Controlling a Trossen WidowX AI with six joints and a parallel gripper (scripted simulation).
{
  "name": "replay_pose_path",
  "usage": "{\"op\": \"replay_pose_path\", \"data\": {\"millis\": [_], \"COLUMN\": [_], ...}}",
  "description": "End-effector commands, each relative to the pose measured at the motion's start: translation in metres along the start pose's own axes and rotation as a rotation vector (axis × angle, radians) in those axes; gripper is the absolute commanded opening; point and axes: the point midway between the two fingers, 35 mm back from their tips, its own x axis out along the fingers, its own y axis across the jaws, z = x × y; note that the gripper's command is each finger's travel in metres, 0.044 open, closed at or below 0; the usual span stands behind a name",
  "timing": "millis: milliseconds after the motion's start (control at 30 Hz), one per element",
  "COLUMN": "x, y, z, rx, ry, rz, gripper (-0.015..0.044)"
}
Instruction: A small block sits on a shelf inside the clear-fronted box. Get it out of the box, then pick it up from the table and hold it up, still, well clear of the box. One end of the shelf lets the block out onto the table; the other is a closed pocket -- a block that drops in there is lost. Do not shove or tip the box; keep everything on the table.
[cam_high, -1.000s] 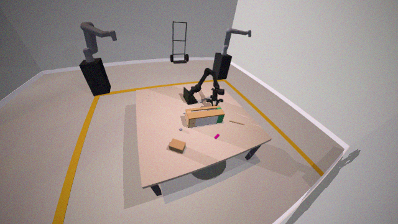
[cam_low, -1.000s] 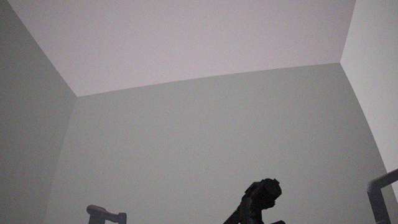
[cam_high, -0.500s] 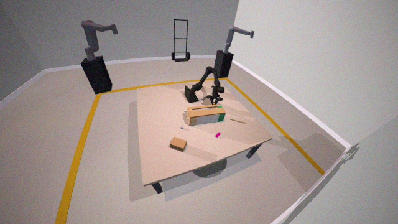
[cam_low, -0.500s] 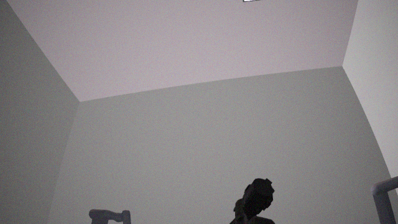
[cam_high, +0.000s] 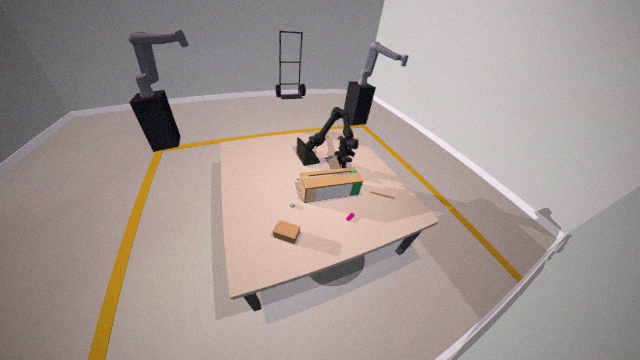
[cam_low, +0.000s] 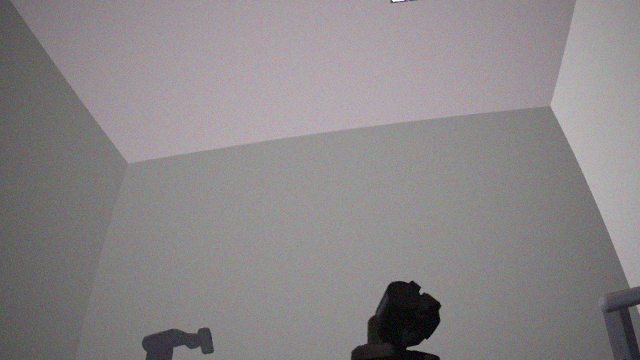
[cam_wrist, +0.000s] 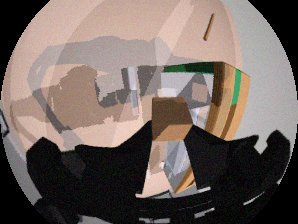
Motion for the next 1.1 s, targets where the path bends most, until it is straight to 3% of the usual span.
{"op": "replay_pose_path", "data": {"millis": [0,1067], "x": [-0.004,-0.029], "y": [0.000,0.004], "z": [-0.005,-0.029], "rx": [0.205,1.591], "ry": [-0.005,-0.027], "rz": [0.010,0.093], "gripper": [0.0000,0.0000]}}
